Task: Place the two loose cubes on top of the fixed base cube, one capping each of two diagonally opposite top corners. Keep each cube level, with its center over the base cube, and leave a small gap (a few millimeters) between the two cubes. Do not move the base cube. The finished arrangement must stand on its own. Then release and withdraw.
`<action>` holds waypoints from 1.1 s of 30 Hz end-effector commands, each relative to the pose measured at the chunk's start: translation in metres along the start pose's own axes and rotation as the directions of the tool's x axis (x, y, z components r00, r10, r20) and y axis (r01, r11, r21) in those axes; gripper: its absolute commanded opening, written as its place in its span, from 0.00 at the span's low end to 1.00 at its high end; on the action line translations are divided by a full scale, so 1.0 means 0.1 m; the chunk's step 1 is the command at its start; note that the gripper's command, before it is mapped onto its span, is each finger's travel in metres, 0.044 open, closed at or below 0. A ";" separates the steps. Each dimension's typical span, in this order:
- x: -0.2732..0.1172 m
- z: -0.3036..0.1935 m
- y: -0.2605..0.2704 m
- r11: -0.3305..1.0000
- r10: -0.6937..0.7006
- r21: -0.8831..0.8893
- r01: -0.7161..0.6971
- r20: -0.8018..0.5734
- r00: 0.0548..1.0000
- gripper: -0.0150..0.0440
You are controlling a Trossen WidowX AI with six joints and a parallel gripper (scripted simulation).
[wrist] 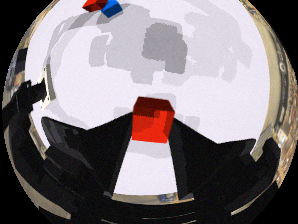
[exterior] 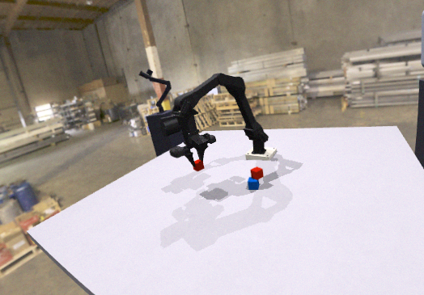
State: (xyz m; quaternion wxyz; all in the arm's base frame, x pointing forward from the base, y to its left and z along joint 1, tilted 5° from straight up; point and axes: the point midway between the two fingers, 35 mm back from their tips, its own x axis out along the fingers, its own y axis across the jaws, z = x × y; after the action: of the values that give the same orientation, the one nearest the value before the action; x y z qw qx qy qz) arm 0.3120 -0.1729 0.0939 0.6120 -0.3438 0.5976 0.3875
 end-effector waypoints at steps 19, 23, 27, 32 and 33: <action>-0.32 0.26 0.07 0.979 -0.015 0.201 0.014 0.000 1.000 0.43; -0.31 0.39 0.10 0.954 -0.015 0.301 0.014 0.001 1.000 0.43; -0.31 0.51 0.13 0.918 -0.015 0.397 0.013 0.002 1.000 0.43; -0.30 0.67 0.18 0.859 -0.015 0.511 0.011 0.003 1.000 0.43; -0.30 0.70 0.19 0.846 -0.015 0.533 0.011 0.003 1.000 0.43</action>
State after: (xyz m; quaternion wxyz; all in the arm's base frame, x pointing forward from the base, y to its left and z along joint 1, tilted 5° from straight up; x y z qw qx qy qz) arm 0.3278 -0.1154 0.1268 0.6789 -0.1923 0.6700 0.2308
